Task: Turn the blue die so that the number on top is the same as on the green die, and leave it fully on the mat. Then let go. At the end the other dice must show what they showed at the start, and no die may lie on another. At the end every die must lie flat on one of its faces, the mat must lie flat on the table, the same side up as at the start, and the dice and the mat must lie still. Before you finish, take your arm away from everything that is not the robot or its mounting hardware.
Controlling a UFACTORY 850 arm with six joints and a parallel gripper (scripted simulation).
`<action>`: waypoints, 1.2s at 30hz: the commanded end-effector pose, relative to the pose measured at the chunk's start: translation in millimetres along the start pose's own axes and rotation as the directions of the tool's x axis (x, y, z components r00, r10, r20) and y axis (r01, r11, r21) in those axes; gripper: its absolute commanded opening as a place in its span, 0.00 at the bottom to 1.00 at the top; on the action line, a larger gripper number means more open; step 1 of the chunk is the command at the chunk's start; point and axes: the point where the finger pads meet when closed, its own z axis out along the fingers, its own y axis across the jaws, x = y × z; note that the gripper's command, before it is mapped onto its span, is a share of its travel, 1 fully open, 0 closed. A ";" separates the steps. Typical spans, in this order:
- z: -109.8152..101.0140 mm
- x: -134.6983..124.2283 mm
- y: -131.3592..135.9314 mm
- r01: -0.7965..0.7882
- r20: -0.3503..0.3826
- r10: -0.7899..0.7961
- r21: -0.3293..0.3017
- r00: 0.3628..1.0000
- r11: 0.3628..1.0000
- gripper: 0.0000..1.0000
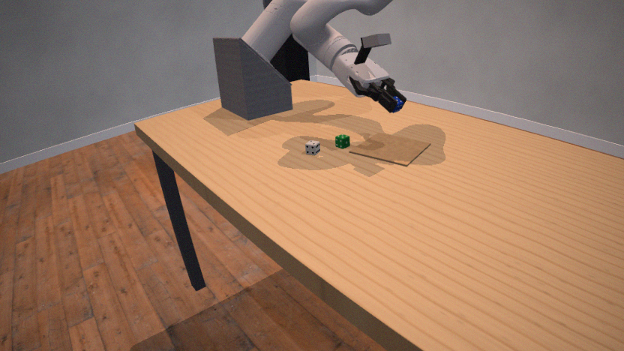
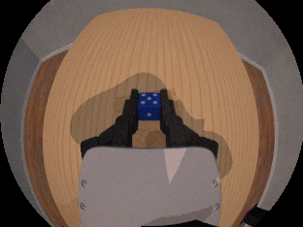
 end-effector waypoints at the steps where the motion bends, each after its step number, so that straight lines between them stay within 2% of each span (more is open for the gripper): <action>1: 0.8 0.5 -0.2 -0.001 -0.021 0.001 0.000 1.000 1.000 0.21; 10: 5.3 -7.6 -0.3 -0.001 -0.021 0.001 0.000 1.000 1.000 0.21; 24: 28.3 -48.7 -0.3 -0.001 -0.021 0.001 0.000 1.000 1.000 0.21; 36: 35.7 -61.9 -0.4 -0.001 -0.021 0.001 0.000 1.000 1.000 0.21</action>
